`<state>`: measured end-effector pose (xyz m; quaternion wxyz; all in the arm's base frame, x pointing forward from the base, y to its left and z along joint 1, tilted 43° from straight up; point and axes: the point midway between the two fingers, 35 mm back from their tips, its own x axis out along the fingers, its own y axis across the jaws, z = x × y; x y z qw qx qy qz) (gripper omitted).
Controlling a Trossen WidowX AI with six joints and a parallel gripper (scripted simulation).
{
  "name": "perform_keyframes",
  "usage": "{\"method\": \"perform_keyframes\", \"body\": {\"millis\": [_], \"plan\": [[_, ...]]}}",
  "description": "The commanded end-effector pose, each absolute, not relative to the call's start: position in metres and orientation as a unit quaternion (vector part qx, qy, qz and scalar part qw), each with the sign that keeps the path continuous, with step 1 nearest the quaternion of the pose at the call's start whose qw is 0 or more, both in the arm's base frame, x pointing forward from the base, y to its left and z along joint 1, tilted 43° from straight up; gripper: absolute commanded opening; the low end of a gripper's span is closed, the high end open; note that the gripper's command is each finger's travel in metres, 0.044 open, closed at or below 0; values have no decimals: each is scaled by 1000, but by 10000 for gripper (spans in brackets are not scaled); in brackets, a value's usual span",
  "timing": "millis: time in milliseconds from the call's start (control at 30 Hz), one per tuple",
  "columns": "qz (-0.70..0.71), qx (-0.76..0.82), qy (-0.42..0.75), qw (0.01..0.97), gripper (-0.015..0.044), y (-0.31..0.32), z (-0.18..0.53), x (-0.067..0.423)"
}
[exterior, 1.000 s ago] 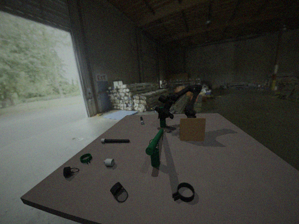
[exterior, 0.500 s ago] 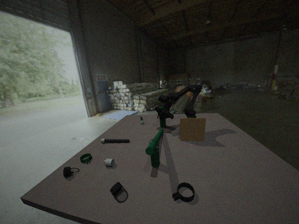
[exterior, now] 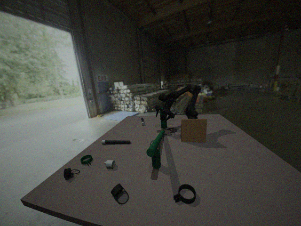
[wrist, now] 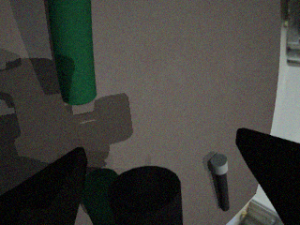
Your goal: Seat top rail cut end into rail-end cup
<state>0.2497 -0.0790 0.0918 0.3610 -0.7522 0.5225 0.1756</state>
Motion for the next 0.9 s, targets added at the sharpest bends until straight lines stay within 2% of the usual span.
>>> {"method": "perform_keyframes", "body": {"millis": [0, 233, 567, 867], "plan": [[173, -752, 524, 360, 440, -69, 93, 251], [164, -746, 524, 377, 440, -59, 92, 253], [26, -583, 549, 598, 440, 5, 87, 266], [-122, -390, 537, 738, 440, 66, 82, 264]]}}
